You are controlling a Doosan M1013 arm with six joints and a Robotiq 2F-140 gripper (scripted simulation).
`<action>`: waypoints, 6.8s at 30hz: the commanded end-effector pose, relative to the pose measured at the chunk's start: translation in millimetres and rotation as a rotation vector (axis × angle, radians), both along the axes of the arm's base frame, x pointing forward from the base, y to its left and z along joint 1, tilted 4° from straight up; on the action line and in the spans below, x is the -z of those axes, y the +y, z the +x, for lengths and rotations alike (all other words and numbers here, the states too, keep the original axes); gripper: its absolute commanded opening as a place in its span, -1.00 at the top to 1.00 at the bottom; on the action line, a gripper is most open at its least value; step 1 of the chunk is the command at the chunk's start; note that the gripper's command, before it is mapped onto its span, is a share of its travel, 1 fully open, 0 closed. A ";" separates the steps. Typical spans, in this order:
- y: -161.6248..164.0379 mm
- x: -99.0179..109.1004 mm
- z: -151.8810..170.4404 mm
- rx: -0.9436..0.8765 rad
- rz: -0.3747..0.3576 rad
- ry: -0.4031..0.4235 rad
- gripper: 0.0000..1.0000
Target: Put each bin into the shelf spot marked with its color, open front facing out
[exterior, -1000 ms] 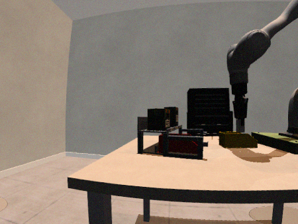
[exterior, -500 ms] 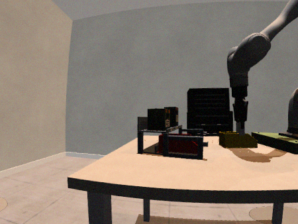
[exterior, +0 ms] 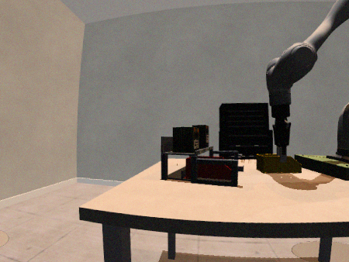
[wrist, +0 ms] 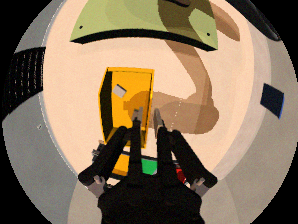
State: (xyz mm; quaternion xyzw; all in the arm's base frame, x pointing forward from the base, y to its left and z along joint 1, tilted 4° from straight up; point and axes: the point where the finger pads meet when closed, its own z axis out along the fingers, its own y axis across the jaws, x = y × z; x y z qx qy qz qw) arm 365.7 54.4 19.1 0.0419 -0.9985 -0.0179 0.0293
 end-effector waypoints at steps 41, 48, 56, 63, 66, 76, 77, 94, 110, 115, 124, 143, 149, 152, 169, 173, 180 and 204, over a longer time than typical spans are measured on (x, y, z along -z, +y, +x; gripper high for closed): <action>0.3 7.5 -0.5 0.000 0.000 0.000 0.80; 0.3 7.5 -0.5 0.000 0.000 0.000 0.80; 0.3 7.5 -0.5 0.000 0.000 0.000 0.80; 0.3 7.6 -0.6 0.000 0.000 0.000 0.80; 0.3 7.6 -0.6 0.000 0.000 0.000 0.80; 0.3 7.6 -0.6 0.000 0.000 0.000 0.80; 0.3 7.5 -0.6 0.000 0.000 0.000 0.80; 0.0 -0.1 -0.1 0.000 0.000 0.000 0.80; -0.5 -16.4 0.8 0.000 0.000 0.000 0.80; -0.7 -21.3 1.1 0.000 0.000 0.000 0.80; -0.8 -25.2 1.4 0.000 0.000 0.000 0.80; -0.8 -26.0 1.5 0.000 0.000 0.000 0.80; -0.9 -25.9 2.7 0.004 0.000 0.000 0.80; -1.0 -25.8 3.3 0.006 0.000 0.000 0.80; -2.6 -22.4 29.8 0.102 -0.006 0.003 0.80; -3.2 -21.2 39.2 0.136 -0.008 0.005 0.80; -4.0 -19.6 52.0 0.183 -0.011 0.006 0.80; -4.4 -18.9 57.9 0.204 -0.012 0.007 0.80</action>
